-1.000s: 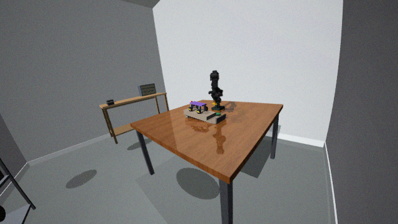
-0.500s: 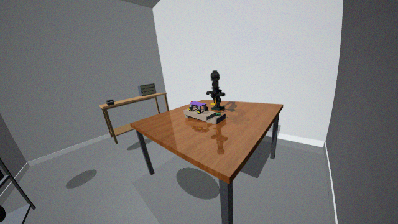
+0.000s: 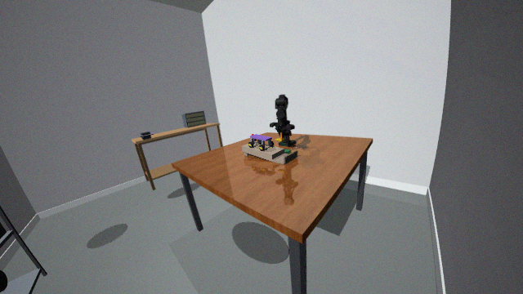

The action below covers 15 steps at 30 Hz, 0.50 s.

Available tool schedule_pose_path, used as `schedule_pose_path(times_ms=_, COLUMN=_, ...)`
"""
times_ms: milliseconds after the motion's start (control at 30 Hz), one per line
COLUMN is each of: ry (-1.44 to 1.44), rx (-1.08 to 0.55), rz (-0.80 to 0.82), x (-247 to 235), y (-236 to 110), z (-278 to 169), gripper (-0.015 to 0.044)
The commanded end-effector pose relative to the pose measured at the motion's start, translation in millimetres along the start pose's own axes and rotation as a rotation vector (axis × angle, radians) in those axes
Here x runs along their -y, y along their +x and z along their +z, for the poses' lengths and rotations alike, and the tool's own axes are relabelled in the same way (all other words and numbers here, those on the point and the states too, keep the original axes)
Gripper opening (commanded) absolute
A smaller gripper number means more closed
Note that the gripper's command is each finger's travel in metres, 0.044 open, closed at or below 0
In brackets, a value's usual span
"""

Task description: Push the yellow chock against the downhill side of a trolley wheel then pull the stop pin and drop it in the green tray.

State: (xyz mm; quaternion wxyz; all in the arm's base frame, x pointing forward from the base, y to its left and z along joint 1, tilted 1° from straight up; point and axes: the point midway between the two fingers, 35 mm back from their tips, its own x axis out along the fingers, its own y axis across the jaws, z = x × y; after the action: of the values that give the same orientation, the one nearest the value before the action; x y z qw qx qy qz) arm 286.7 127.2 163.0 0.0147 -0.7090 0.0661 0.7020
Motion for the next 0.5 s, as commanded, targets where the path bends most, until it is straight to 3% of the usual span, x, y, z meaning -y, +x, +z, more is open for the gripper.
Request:
schedule_pose_path(times_ms=0, ry=-0.004, rx=-0.009, rz=0.0, x=0, y=0, z=-3, gripper=0.0)
schedule_pose_path(times_ms=467, ry=-0.004, rx=-0.009, rz=0.0, x=2, y=38, z=-4, gripper=0.0)
